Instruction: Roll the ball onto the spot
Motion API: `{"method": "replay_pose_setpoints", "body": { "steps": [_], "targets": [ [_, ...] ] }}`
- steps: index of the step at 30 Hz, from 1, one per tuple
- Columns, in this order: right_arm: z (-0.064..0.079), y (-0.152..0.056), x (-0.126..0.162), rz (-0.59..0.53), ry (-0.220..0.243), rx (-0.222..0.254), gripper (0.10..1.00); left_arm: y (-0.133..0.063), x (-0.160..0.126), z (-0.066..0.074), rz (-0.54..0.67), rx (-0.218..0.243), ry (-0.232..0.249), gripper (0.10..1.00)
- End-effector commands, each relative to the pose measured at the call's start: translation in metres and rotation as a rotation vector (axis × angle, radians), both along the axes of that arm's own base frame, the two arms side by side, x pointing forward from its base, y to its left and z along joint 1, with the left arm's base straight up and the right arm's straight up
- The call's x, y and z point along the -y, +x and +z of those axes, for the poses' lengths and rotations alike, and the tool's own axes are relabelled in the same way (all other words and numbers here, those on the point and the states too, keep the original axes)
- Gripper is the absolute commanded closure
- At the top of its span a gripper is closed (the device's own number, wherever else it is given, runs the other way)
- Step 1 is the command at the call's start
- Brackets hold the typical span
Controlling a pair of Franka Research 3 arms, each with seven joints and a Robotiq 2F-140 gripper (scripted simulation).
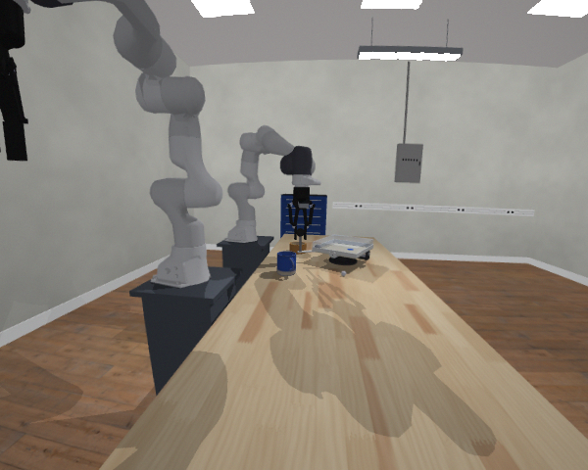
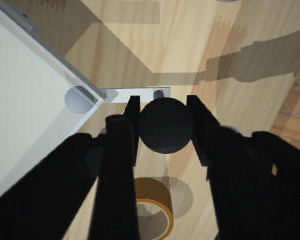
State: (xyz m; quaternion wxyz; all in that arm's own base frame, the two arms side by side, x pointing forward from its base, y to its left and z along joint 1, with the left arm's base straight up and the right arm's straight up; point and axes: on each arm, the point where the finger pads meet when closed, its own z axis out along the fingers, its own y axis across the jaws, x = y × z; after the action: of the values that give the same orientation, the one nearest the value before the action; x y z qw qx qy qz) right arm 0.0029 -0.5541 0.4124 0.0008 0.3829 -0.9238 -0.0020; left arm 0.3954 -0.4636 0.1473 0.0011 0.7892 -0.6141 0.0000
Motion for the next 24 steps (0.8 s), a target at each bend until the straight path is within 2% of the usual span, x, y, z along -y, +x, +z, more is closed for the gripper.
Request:
{"method": "replay_pose_setpoints", "body": {
  "steps": [1,17,24],
  "targets": [
    [0.0006,0.0001,0.0004,0.005,-0.003,0.003,0.098,0.0007,-0.0007,-0.0012,0.005,0.001,0.002,0.999],
    [0.0006,0.0001,0.0004,0.005,-0.003,0.003,0.098,0.0007,-0.0007,-0.0012,0.005,0.001,0.002,0.999],
    [0.0006,0.0001,0.0004,0.005,-0.003,0.003,0.098,0.0043,-0.0011,0.0072,0.005,0.001,0.002,0.999]
  ]
}}
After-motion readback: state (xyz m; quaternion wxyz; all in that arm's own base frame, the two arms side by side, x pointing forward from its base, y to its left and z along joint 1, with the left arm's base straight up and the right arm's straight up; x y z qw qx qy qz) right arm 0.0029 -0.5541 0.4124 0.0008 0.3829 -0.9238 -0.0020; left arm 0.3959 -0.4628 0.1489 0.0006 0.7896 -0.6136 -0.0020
